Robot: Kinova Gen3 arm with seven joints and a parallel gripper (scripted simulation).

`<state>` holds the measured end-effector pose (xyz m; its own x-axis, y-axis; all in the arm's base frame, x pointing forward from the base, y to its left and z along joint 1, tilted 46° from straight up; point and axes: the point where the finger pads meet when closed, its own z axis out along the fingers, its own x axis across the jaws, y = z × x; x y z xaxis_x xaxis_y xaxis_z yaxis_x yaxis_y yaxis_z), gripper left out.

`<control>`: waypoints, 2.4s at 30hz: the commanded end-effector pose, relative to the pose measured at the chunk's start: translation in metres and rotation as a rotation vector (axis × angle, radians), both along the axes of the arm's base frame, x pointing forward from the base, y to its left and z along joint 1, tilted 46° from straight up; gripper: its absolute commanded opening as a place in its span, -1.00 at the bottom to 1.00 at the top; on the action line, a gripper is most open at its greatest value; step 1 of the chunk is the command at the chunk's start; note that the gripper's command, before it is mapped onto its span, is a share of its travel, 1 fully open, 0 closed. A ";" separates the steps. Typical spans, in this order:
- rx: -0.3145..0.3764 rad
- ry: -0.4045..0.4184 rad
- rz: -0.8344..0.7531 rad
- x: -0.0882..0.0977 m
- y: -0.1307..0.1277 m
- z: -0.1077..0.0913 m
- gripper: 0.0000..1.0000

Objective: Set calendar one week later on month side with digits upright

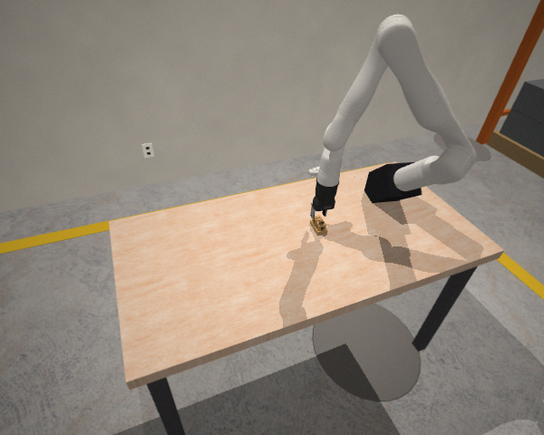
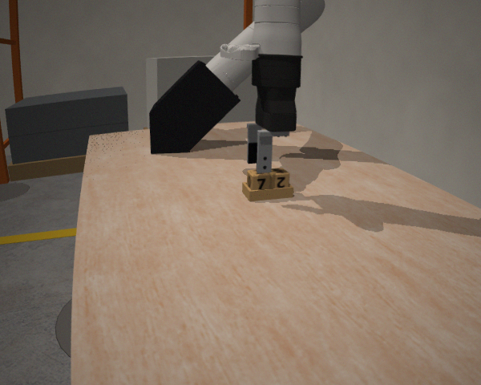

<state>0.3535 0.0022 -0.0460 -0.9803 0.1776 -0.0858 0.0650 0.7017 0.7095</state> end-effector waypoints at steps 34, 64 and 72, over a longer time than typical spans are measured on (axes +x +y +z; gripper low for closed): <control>-0.005 -0.001 0.001 0.004 0.017 -0.022 0.74; -0.005 -0.001 0.001 0.004 0.017 -0.022 0.74; -0.005 -0.001 0.001 0.004 0.017 -0.022 0.14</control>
